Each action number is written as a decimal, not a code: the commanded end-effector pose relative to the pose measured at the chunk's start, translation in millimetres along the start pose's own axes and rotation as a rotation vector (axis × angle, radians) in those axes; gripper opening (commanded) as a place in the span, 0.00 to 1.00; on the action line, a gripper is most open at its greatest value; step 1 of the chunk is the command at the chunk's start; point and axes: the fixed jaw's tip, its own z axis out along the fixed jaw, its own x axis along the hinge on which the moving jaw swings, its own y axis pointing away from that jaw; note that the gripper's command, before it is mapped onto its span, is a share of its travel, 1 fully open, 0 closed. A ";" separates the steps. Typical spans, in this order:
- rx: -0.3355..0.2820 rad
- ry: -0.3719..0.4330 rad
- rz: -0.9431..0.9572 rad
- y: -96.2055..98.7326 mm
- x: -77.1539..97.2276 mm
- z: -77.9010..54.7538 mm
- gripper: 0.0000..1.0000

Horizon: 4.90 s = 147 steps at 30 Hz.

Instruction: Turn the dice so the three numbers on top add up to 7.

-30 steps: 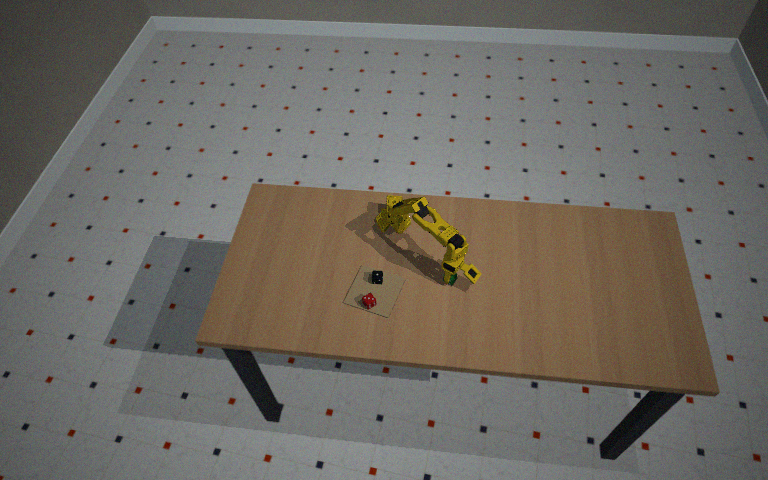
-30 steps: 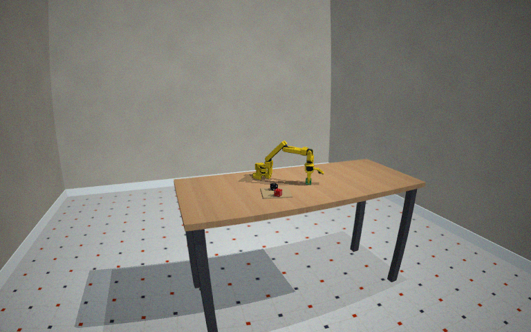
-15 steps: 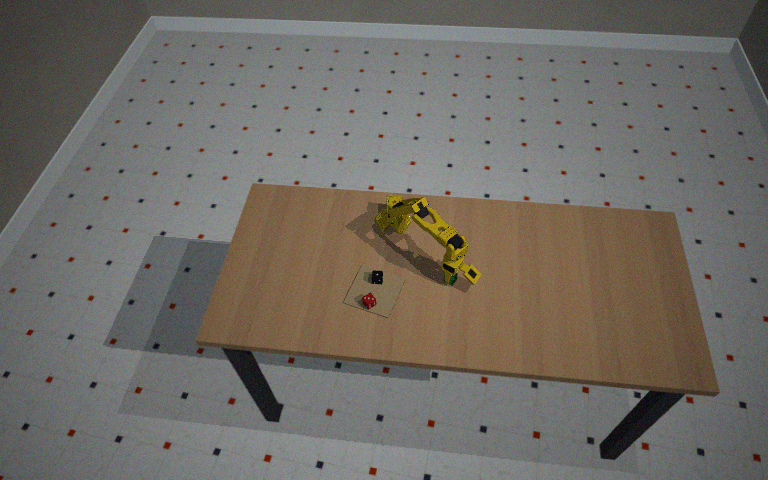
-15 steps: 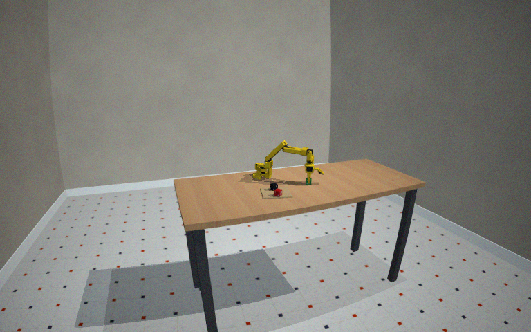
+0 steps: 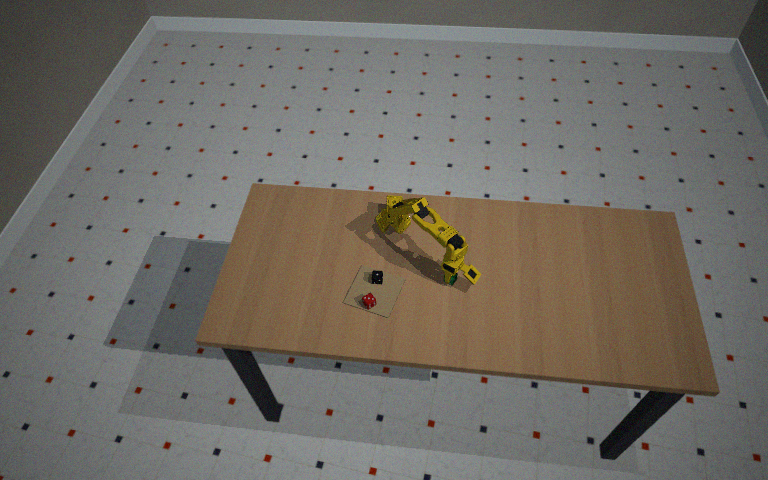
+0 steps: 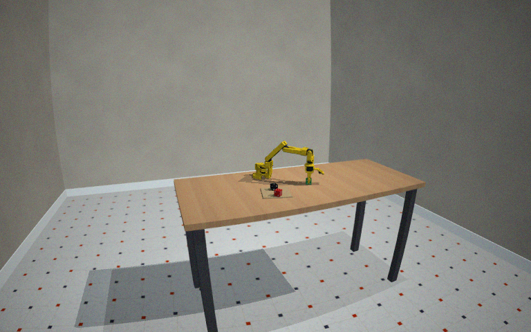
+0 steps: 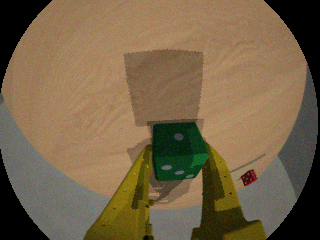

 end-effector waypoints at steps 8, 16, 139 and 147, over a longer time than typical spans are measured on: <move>0.011 -0.044 -0.001 -4.3 -4.9 -10.2 0.00; 0.016 -0.067 -0.001 -2.8 -5.5 -23.0 0.00; 0.023 -0.038 0.951 -162.7 153.6 -51.3 0.00; 0.023 -0.038 0.951 -162.8 153.5 -49.4 0.00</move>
